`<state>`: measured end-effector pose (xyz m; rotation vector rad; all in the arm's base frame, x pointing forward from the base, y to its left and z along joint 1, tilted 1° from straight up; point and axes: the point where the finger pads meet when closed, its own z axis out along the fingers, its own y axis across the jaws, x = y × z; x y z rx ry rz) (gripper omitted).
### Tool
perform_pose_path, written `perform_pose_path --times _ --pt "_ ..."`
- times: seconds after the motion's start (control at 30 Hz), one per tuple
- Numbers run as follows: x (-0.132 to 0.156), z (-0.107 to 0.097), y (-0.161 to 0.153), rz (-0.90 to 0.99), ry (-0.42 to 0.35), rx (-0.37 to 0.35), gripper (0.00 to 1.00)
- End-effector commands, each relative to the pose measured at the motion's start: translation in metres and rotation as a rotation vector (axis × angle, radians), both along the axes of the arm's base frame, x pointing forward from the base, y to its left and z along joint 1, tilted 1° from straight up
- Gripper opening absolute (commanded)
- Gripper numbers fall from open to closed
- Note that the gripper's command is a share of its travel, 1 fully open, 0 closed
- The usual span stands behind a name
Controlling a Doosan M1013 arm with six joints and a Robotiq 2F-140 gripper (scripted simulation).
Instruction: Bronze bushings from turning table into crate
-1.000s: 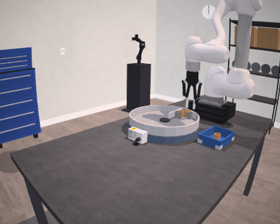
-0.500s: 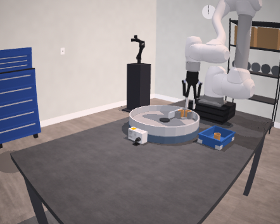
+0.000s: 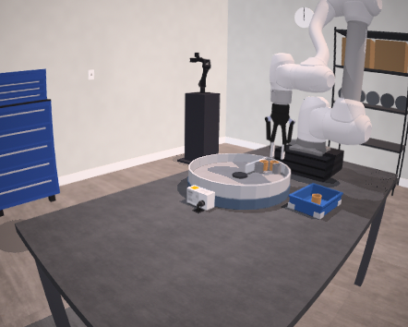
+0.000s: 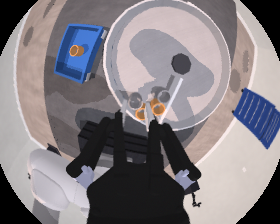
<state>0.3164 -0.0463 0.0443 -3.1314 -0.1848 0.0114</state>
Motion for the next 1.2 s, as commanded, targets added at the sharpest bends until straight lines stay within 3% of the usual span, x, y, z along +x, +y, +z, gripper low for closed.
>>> perform_pose_path --times 0.0,0.57,0.8,1.17 --pt "-0.003 0.000 0.001 -0.003 0.000 0.004 0.28" --pt "-0.003 0.000 0.001 -0.003 0.000 0.004 0.28" --pt "-0.003 -0.023 0.001 -0.003 0.000 0.004 0.28" --pt "-0.003 -0.024 0.001 -0.003 0.000 0.004 0.28"
